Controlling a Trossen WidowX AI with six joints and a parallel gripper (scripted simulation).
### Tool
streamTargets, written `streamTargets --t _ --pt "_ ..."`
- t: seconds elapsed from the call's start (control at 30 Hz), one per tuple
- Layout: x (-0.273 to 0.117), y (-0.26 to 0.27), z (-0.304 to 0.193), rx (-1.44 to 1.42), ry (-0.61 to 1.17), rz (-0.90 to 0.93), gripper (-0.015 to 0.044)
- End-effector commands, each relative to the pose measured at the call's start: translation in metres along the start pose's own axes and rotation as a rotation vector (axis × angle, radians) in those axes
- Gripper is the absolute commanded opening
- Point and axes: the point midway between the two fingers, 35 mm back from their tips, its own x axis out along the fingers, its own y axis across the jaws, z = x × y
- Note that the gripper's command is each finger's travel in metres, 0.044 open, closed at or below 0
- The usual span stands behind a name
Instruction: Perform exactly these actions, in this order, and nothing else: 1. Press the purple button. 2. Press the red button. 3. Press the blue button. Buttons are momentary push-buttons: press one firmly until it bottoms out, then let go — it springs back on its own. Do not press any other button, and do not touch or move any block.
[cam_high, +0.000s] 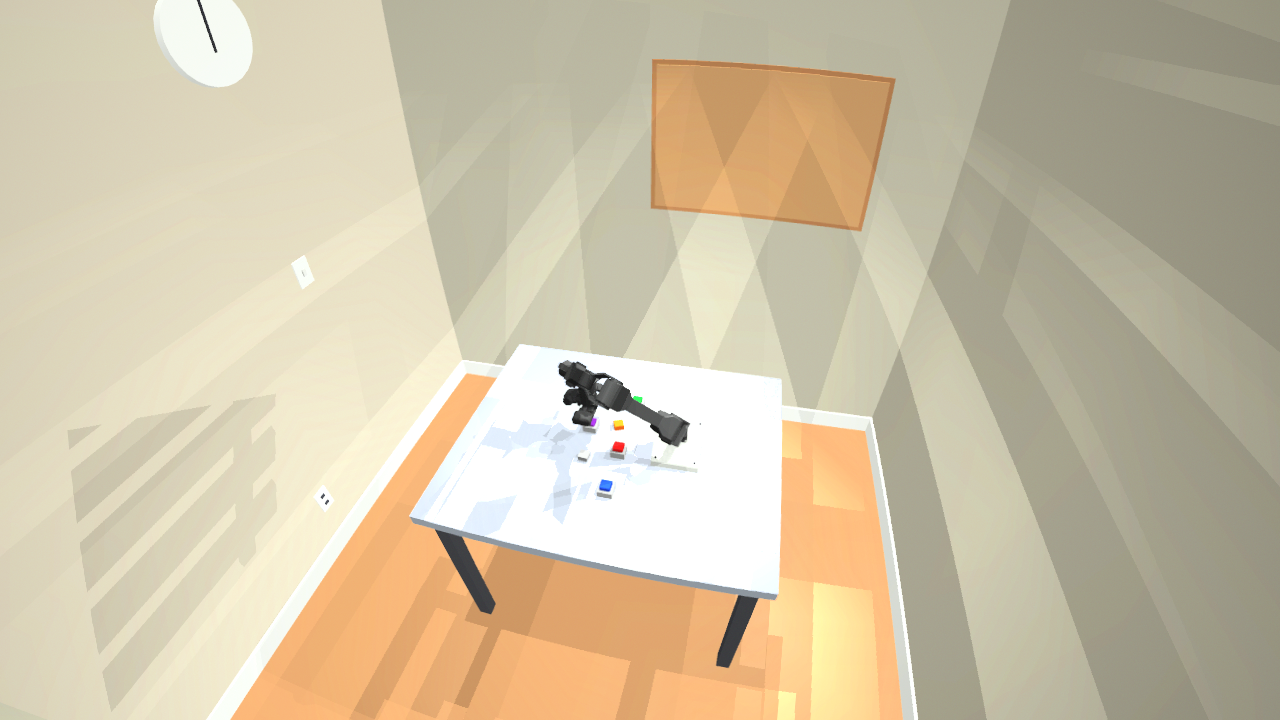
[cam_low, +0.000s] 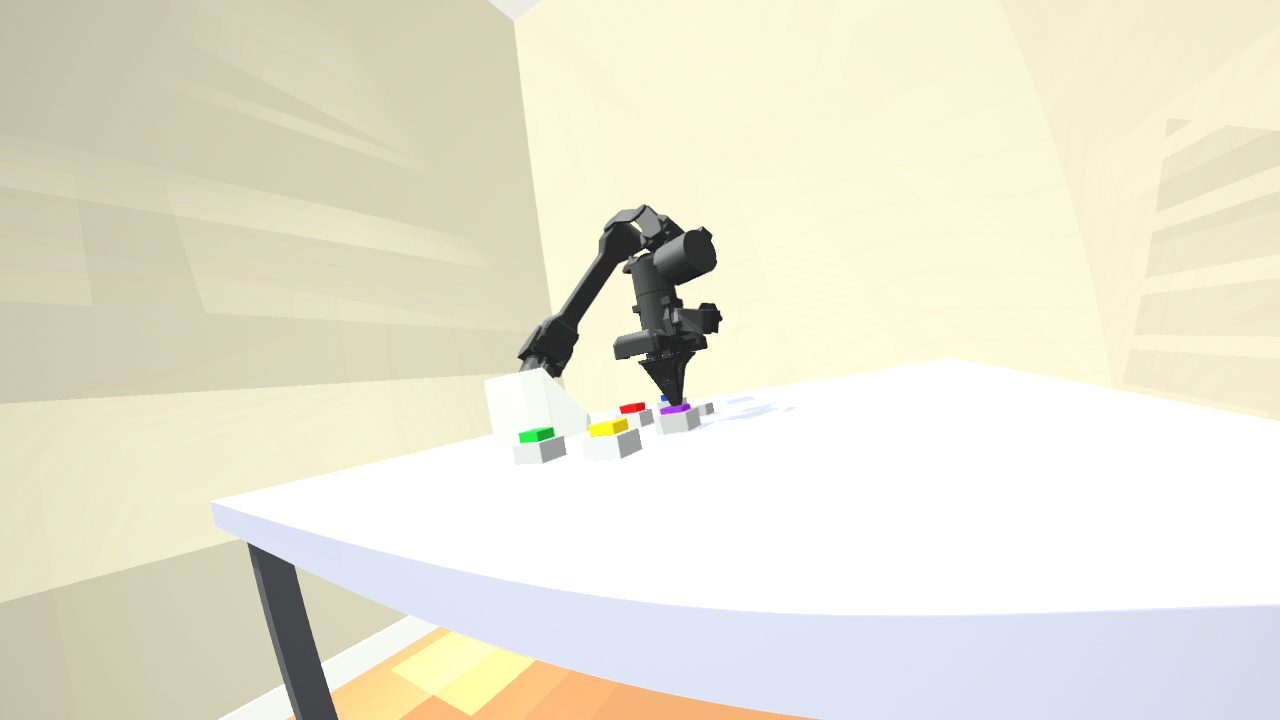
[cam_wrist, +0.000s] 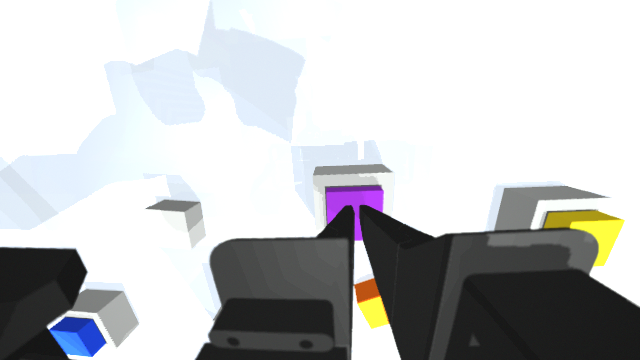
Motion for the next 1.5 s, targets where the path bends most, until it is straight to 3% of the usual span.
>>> streamTargets --t 0.0,0.17,0.3,0.47,0.63,0.83,1.23,1.47 --pt "0.003 0.0 -0.002 0.009 0.008 0.006 0.002" --pt "0.003 0.0 -0.002 0.009 0.008 0.006 0.002" --pt "-0.029 0.0 -0.002 0.009 0.007 0.004 0.002" --pt "-0.034 0.0 -0.002 0.009 0.008 0.005 0.002" --pt "-0.09 -0.001 -0.001 0.01 0.009 0.002 0.002" --pt "-0.093 0.001 -0.003 0.01 0.009 0.003 0.002" --pt "-0.096 0.088 -0.115 0.015 0.015 0.007 0.002" --pt "-0.094 0.092 -0.122 0.016 0.015 0.007 0.002"
